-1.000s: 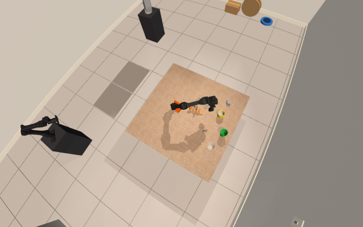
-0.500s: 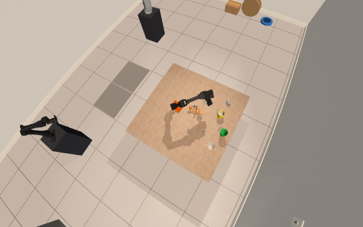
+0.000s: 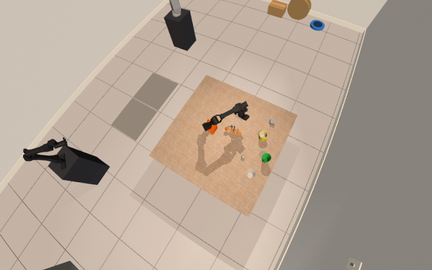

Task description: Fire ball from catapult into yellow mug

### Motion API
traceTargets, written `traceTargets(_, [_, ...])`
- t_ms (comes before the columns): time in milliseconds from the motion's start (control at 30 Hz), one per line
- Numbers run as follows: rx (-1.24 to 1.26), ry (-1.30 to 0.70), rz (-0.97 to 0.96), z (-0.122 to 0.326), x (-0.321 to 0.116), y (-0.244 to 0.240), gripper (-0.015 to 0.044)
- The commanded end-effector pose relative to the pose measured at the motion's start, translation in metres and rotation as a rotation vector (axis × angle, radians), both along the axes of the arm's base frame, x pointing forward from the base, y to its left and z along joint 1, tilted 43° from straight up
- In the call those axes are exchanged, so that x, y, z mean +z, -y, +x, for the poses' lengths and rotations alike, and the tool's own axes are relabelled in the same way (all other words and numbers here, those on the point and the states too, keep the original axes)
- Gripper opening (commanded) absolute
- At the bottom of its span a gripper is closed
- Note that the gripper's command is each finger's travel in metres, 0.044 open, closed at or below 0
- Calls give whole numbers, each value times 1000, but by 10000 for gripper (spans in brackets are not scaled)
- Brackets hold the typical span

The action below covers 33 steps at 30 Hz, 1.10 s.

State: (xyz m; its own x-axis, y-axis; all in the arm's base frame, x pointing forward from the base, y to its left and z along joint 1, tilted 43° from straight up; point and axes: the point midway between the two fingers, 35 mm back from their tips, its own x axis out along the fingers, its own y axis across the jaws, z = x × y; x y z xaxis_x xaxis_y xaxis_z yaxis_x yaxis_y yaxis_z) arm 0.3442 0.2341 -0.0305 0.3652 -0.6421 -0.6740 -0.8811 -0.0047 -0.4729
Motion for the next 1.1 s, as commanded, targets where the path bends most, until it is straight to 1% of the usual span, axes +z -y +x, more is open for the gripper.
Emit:
traceTargets(0, [65, -77, -85, -20, -4, 6, 0])
traceTargets(500, [302, -381, -422, -91, -13, 36, 0])
traceTargets(1067, [526, -712, -820, -148, 3, 81, 0])
